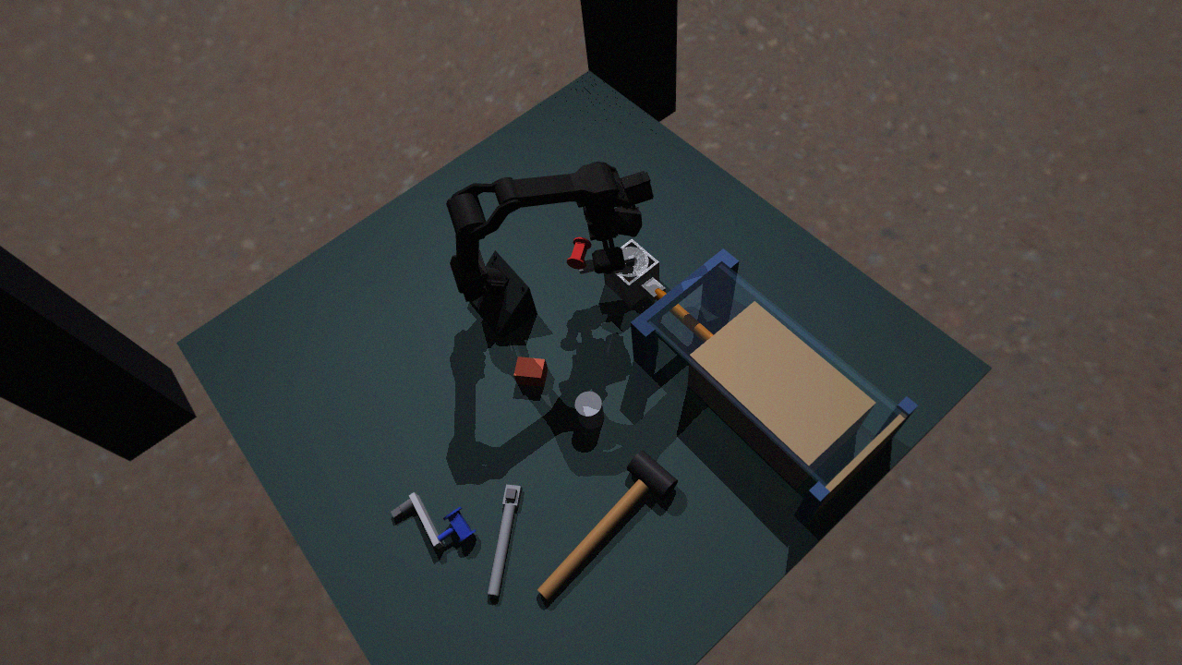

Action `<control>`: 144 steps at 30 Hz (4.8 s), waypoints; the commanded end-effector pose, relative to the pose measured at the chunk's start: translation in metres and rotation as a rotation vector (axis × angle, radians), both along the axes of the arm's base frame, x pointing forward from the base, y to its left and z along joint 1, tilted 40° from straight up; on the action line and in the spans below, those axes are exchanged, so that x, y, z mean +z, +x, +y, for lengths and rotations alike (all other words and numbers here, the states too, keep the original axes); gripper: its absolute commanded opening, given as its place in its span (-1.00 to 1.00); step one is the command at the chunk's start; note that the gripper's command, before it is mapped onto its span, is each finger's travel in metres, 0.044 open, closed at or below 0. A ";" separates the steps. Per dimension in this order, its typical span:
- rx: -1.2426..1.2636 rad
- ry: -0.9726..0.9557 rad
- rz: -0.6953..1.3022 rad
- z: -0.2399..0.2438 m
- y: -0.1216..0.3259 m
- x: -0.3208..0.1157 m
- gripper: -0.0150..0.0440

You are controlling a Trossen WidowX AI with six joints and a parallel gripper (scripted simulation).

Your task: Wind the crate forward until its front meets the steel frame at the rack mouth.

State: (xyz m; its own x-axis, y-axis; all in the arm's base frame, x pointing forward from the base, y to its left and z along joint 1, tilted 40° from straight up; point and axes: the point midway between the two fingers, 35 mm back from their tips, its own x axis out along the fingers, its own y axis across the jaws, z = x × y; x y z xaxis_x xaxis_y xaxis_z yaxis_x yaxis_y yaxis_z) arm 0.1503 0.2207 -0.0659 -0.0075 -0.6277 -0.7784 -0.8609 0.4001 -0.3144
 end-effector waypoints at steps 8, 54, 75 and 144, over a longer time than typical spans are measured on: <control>0.008 0.004 -0.005 -0.013 0.001 -0.018 1.00; -0.012 -0.023 0.013 -0.015 0.002 -0.025 -0.49; -0.081 -0.068 0.003 -0.012 0.002 -0.027 -0.49; -0.346 -0.058 -0.196 -0.014 -0.010 -0.045 -0.49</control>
